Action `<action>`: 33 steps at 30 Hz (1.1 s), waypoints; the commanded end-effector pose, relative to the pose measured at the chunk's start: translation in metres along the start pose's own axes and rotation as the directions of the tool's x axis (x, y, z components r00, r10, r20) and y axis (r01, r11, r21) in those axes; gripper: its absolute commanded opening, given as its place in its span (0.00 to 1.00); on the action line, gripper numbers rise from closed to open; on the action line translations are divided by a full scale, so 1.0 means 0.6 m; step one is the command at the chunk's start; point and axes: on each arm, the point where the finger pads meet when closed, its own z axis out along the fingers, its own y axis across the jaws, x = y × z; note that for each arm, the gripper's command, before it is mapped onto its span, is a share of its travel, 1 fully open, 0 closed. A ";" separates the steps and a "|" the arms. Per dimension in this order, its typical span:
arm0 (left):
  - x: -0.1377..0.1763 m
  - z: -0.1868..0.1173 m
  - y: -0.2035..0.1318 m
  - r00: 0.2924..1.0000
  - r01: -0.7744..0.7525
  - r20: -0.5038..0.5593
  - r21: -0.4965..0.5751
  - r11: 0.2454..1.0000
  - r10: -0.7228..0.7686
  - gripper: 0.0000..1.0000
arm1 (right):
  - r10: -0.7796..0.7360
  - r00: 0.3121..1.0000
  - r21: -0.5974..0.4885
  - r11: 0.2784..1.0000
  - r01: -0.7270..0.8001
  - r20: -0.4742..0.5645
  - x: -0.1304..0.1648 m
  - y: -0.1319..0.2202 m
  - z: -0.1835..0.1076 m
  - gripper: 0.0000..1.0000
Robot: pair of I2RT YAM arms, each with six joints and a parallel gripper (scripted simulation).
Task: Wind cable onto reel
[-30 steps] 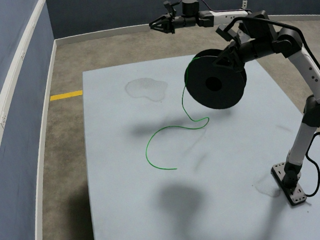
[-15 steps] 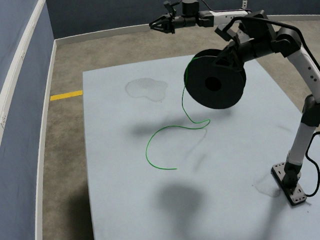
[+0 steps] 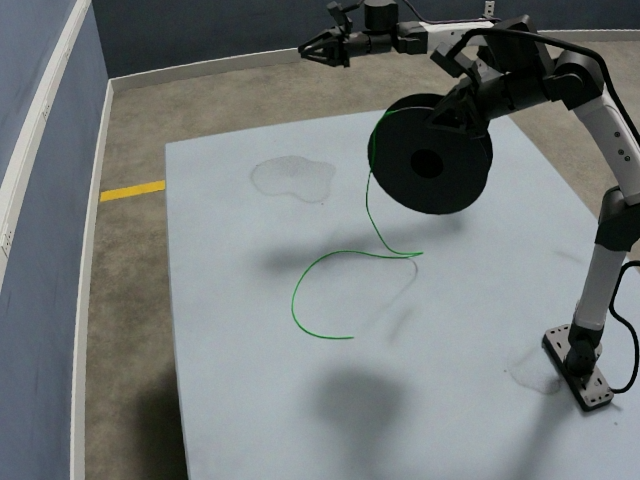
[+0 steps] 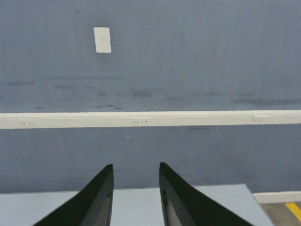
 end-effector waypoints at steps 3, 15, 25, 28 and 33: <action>-0.034 -0.012 -0.005 0.997 0.017 0.074 0.007 1.000 -0.017 0.00 | -0.012 0.999 0.013 1.000 0.011 0.037 -0.014 -0.006 -0.007 0.30; -0.035 -0.016 -0.005 0.997 0.017 0.080 0.008 1.000 -0.018 0.00 | -0.012 0.999 0.013 1.000 0.011 0.037 -0.014 -0.006 -0.007 0.30; -0.036 -0.016 -0.005 0.997 0.017 0.081 0.008 1.000 -0.018 0.00 | -0.012 0.999 0.013 1.000 0.011 0.037 -0.014 -0.006 -0.007 0.30; -0.036 -0.016 -0.005 0.997 0.017 0.081 0.008 1.000 -0.018 0.00 | -0.012 0.999 0.013 1.000 0.011 0.037 -0.014 -0.006 -0.007 0.30; -0.036 -0.016 -0.005 0.997 0.017 0.081 0.008 1.000 -0.018 0.00 | -0.012 0.999 0.013 1.000 0.011 0.037 -0.014 -0.006 -0.007 0.30</action>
